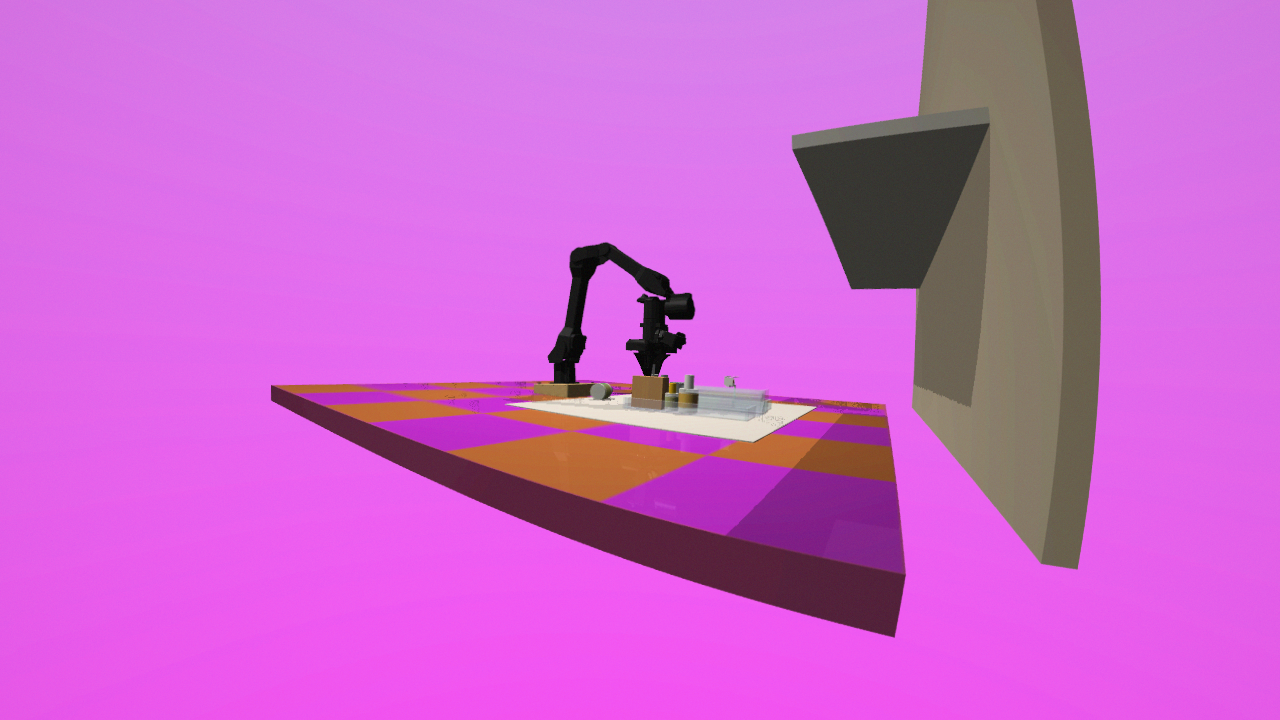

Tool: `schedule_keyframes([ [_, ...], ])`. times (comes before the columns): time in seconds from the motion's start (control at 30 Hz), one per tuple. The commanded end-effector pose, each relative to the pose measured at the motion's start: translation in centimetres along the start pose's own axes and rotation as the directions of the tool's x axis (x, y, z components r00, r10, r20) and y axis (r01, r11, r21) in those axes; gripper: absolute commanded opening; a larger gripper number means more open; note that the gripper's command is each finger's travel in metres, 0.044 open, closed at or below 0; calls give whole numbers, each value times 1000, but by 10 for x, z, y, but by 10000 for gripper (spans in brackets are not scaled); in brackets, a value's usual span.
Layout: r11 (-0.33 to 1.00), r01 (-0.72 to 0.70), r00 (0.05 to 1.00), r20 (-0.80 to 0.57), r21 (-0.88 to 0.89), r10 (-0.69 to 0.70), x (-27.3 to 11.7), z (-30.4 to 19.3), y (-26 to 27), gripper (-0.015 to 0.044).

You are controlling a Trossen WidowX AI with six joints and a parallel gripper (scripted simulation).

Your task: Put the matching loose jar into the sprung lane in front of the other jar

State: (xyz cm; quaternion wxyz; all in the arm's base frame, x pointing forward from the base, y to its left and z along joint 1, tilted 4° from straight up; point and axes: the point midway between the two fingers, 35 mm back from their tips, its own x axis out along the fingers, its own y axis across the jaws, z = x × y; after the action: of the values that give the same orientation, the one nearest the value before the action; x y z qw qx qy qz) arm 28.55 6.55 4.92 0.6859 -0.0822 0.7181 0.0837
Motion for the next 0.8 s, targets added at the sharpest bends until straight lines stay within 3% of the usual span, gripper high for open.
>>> schedule_keyframes([
  [0.0,1000,3,1000,-2,-5,-3,1,4,0,0],
  [0.77,1000,3,1000,-1,-5,-3,1,14,0,0],
])
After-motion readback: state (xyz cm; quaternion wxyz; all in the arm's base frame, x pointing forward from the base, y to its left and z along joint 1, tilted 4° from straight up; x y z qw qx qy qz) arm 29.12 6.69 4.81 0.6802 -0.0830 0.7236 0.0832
